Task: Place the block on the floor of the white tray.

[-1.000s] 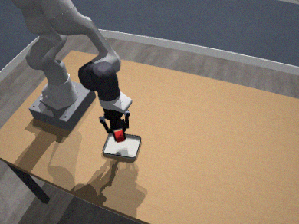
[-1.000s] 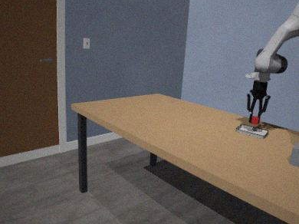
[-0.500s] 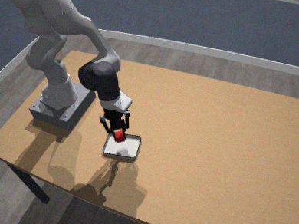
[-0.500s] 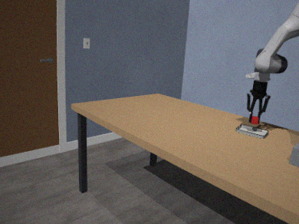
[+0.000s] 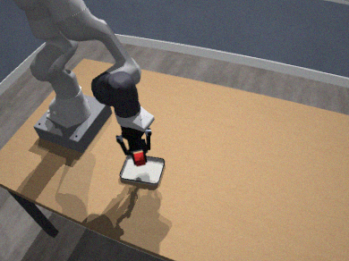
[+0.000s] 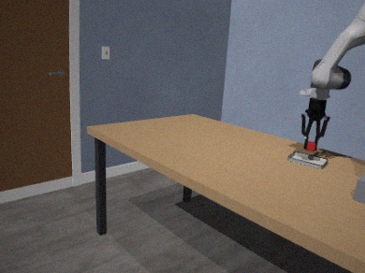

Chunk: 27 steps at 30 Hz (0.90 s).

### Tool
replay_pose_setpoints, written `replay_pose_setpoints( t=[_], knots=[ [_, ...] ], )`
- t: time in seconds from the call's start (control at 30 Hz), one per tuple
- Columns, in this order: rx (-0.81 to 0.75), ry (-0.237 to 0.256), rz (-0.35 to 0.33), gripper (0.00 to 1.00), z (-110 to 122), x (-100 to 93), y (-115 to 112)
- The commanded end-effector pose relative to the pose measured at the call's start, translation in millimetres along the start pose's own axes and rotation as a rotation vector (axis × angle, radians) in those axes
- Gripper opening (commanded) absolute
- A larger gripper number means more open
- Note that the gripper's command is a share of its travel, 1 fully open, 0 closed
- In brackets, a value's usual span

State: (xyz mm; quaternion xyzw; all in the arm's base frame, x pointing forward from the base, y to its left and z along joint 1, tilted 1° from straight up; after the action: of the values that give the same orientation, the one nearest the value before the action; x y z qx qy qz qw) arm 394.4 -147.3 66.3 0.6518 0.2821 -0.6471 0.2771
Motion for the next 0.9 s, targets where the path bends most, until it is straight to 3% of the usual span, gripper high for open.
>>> replay_pose_setpoints(
  t=[0.0, 0.37, 0.87],
  knots=[
    [0.005, 0.002, 0.006, 0.10, -1, -1.5, 1],
    [0.007, 0.000, 0.007, 0.10, -1, 2.8, 1],
    [0.007, 0.000, 0.007, 0.10, -1, 34.2, 2]
  ],
)
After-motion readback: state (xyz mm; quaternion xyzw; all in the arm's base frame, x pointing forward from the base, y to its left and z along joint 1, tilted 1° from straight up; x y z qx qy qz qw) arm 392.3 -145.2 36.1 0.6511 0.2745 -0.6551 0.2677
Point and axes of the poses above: the point where the finger pads meet when closed, its own x axis out along the fingers, its own z axis across the jaws, y = z × x, the point moved 5 cm from there along -x, back along the fingers, and after that the axes turned 13 degrees about -x, right-handed, at the moved point
